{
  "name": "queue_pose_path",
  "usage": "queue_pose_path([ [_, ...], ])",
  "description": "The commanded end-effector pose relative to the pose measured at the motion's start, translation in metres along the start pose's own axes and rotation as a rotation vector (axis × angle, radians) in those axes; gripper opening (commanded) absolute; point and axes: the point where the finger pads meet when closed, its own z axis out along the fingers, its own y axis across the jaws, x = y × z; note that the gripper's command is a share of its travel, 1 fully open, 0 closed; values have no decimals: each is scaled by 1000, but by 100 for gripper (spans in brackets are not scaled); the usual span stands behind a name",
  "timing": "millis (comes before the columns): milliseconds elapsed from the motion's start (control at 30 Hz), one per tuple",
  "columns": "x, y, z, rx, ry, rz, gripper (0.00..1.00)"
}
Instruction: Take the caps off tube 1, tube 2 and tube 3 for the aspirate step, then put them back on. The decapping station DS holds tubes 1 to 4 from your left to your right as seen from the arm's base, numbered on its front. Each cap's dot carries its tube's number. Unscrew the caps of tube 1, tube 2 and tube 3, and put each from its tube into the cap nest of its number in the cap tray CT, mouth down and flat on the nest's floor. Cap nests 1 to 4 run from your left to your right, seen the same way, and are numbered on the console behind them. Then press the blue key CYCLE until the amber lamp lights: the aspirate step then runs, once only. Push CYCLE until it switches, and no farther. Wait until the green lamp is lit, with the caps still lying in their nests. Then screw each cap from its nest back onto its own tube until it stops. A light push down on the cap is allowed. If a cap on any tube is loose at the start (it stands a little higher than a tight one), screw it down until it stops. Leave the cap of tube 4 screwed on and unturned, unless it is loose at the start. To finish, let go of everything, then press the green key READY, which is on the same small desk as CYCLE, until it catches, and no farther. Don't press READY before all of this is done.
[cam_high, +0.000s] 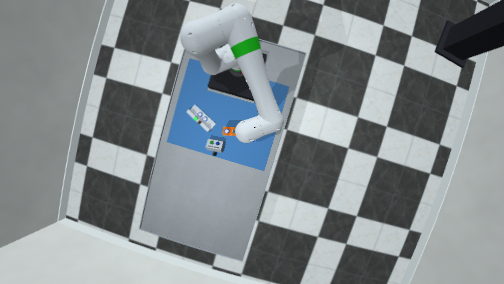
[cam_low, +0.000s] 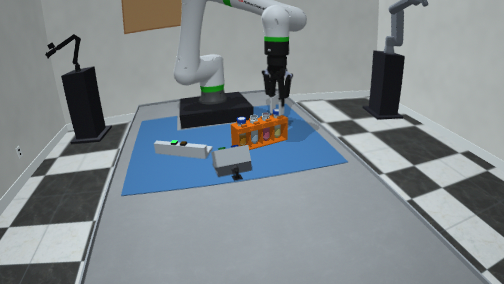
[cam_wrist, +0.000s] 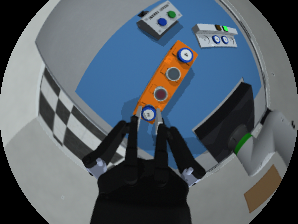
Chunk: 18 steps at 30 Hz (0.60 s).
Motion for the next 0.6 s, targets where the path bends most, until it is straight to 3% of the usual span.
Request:
queue_pose_path([
  [0, 0, 0, 0, 0, 0, 66, 0],
  [567, 0, 0, 1, 0, 0, 566, 0],
])
